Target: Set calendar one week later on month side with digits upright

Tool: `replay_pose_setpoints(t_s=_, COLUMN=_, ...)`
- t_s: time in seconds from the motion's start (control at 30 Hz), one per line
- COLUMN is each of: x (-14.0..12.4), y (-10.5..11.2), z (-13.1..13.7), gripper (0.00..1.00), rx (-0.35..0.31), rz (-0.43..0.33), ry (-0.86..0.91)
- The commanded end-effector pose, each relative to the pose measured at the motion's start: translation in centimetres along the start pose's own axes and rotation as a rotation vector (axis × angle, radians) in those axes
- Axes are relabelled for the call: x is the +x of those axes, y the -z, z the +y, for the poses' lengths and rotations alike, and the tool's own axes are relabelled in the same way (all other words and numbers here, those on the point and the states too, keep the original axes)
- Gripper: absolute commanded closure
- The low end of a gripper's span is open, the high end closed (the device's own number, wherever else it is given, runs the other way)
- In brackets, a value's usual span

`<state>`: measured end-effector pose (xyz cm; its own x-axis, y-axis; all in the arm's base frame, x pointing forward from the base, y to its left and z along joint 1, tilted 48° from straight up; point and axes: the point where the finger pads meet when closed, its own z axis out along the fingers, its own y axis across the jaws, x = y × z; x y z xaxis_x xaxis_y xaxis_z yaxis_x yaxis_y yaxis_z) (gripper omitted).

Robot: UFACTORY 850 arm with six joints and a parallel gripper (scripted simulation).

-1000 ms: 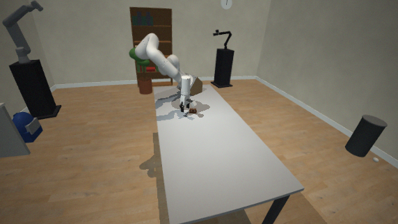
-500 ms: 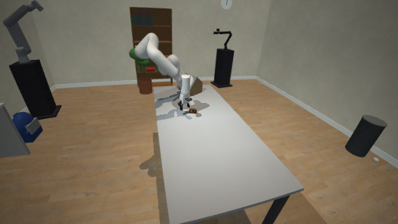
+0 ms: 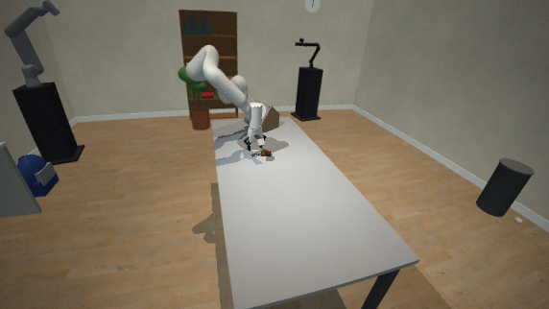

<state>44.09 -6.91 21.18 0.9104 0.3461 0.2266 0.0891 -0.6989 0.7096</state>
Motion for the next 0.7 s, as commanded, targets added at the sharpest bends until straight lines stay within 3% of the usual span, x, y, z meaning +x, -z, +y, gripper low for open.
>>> replay_pose_setpoints(t_s=0.0, x=-1.6, y=0.0, z=-0.8, gripper=0.0, rx=-0.003, rz=0.008, ry=-0.015)
replay_pose_setpoints(t_s=0.23, x=-1.7, y=0.0, z=-0.8, gripper=0.0, rx=-0.003, rz=0.008, ry=-0.049)
replay_pose_setpoints(t_s=0.43, x=-2.1, y=0.0, z=-0.9, gripper=0.0, rx=-0.002, rz=0.008, ry=-0.255)
replay_pose_setpoints(t_s=0.57, x=-4.2, y=0.0, z=-1.9, gripper=0.0, rx=-0.002, rz=0.008, ry=-0.277)
replay_pose_setpoints(t_s=0.67, x=-4.4, y=0.0, z=-2.0, gripper=0.0, rx=-0.002, rz=0.008, ry=-0.277)
